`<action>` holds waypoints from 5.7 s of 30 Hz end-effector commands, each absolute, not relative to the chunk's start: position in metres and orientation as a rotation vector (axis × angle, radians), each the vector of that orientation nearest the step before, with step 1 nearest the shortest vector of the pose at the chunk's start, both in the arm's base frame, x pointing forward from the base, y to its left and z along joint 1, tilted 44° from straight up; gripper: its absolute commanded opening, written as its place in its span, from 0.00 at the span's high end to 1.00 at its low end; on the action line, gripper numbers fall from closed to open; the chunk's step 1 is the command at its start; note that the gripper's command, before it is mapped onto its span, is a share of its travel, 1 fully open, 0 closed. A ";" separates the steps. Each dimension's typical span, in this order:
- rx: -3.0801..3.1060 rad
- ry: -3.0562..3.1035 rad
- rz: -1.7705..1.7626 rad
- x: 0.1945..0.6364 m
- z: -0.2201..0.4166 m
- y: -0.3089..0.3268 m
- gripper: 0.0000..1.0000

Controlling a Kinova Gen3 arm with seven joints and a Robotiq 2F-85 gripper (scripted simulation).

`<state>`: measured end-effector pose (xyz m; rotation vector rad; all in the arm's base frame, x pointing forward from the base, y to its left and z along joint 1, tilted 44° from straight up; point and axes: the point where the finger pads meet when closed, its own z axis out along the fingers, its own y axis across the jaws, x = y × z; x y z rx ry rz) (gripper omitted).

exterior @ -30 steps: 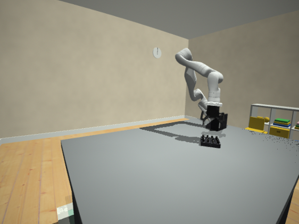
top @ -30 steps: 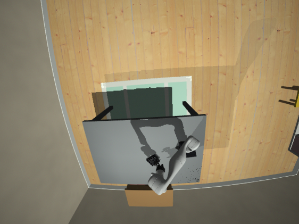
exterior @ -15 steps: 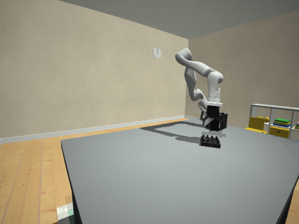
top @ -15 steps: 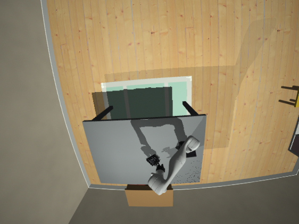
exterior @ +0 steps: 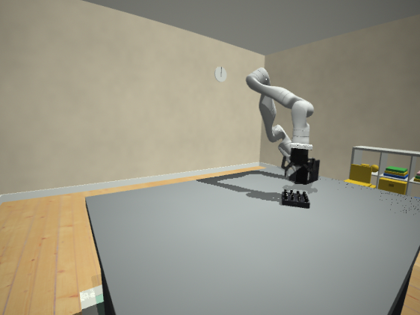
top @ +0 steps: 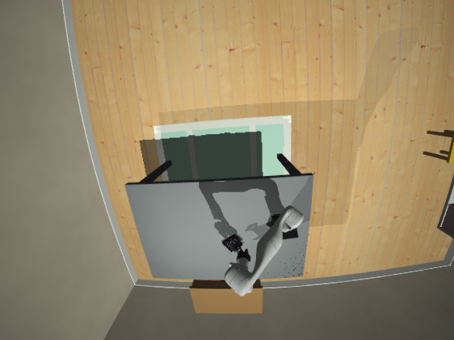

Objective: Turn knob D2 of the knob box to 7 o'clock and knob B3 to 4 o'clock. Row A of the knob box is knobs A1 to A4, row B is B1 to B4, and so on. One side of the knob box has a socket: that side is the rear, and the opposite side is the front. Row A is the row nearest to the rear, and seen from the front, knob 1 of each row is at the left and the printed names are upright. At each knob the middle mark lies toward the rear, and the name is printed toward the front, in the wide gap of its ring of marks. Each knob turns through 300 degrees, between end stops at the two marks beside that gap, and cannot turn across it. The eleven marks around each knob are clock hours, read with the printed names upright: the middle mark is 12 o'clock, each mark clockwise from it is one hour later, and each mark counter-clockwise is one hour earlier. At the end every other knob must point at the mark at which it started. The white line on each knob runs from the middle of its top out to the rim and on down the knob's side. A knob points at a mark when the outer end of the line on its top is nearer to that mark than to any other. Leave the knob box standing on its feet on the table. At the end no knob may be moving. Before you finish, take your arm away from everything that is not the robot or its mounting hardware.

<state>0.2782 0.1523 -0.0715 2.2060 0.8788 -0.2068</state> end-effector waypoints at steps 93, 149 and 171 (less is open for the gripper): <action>1.320 2.151 -0.778 0.363 -0.081 0.205 0.81; 1.319 2.151 -0.778 0.367 -0.100 0.187 0.81; 1.319 2.151 -0.778 0.369 -0.112 0.175 0.81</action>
